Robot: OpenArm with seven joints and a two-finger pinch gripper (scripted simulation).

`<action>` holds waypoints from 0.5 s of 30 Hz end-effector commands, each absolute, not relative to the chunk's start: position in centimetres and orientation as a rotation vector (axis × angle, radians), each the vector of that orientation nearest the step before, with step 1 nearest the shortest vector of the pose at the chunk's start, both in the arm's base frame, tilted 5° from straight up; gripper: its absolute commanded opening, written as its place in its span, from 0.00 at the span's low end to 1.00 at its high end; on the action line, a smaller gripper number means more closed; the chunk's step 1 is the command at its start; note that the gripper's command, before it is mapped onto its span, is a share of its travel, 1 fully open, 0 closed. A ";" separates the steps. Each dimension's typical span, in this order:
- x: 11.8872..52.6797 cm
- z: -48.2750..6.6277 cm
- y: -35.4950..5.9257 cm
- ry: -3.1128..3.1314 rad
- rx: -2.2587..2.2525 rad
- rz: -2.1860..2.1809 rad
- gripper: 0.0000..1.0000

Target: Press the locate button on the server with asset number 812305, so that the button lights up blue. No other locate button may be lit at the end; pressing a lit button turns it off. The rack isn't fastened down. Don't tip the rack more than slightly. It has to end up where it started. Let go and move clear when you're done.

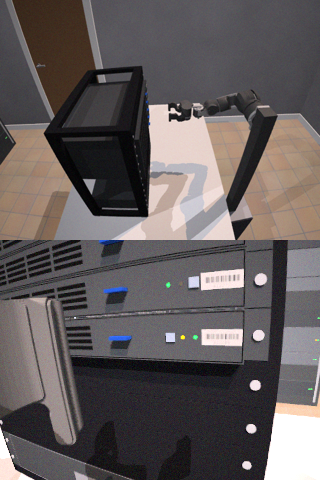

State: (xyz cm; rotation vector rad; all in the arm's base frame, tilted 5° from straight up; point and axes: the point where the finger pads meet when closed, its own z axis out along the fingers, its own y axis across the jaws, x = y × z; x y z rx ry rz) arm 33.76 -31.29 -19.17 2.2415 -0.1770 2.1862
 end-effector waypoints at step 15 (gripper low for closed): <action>36.2 -19.4 -31.4 -0.171 2.249 2.183 0.60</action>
